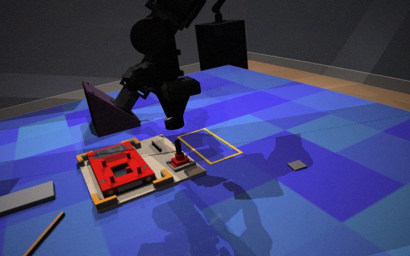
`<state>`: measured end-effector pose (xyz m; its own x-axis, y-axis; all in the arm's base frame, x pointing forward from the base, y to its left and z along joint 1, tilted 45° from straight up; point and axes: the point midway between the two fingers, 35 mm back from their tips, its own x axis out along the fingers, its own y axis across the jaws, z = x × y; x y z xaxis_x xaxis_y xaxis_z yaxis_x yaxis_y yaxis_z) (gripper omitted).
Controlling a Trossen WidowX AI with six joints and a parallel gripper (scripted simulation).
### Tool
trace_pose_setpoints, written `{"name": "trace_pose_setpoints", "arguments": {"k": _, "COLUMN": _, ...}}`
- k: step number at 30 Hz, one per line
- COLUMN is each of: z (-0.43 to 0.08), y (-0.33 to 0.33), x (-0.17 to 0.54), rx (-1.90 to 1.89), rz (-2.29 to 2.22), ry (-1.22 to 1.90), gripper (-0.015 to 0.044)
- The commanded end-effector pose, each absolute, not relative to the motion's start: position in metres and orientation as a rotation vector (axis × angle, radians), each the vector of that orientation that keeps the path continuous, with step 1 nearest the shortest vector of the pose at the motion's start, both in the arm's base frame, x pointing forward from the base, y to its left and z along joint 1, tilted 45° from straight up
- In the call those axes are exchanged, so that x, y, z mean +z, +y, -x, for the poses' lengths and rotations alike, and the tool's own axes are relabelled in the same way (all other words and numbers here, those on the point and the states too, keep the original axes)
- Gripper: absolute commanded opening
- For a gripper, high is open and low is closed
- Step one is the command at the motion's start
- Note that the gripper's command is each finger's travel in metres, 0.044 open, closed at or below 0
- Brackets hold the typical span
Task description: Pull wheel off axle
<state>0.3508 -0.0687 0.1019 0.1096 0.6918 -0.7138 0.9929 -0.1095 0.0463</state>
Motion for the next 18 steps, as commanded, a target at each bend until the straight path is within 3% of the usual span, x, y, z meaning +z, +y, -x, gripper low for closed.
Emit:
{"name": "trace_pose_setpoints", "arguments": {"k": 1, "z": -0.348, "y": -0.063, "x": 0.106, "rx": -0.731, "rz": -1.847, "ry": 1.640, "gripper": 0.0000}}
{"name": "trace_pose_setpoints", "arguments": {"k": 18, "z": -0.308, "y": -0.009, "x": 0.160, "rx": -0.734, "rz": -1.849, "ry": 1.642, "gripper": 0.0000}}
